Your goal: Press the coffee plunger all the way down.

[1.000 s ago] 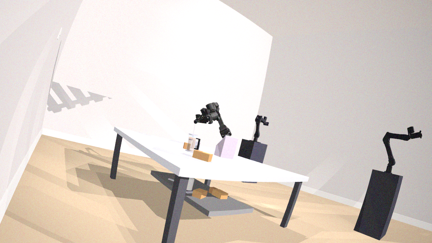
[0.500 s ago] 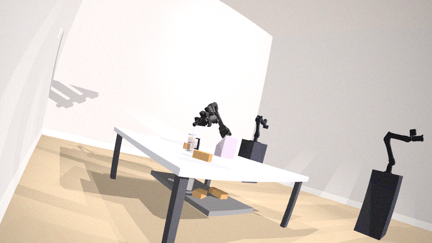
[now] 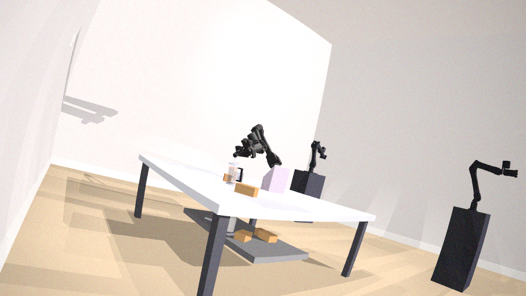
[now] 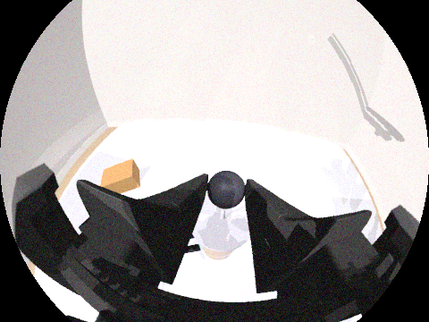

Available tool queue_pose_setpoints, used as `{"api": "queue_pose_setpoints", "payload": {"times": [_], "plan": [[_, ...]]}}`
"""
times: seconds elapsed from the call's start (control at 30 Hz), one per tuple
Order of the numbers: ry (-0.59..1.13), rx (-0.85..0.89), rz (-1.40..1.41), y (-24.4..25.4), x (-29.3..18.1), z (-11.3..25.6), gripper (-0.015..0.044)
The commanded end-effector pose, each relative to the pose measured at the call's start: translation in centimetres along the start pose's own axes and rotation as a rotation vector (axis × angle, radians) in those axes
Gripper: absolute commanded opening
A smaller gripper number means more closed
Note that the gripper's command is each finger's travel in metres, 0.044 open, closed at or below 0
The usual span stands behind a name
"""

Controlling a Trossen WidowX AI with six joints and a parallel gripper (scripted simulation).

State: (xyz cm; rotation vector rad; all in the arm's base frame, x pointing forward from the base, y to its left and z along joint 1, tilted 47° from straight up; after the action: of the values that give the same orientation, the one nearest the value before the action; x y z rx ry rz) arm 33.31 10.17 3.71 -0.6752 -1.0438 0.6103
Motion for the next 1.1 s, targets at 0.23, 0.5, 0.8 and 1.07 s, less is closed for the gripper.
{"api": "queue_pose_setpoints", "payload": {"times": [0.23, 0.5, 0.8, 1.07], "plan": [[0.058, -0.004, 0.026, 0.08, -1.5, -1.05, 0.0115], [0.058, -0.004, 0.026, 0.1, -1.31, -1.26, 0.0115], [0.058, -0.004, 0.026, 0.14, -1.16, -1.44, 0.0115], [0.058, -0.005, 0.026, 0.15, -1.02, -1.64, 0.0115]]}}
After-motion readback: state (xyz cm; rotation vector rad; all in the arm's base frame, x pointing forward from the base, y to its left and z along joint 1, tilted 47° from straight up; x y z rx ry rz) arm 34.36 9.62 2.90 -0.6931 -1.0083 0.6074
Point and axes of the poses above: the point midway between the two fingers, 35 mm back from their tips, its own z axis back along the fingers, its own y axis across the jaws, x = y × z, the point moved 4 cm from there along z, back along the fingers, and after that the axes turned 4 degrees about z, right-handed, at the moved point
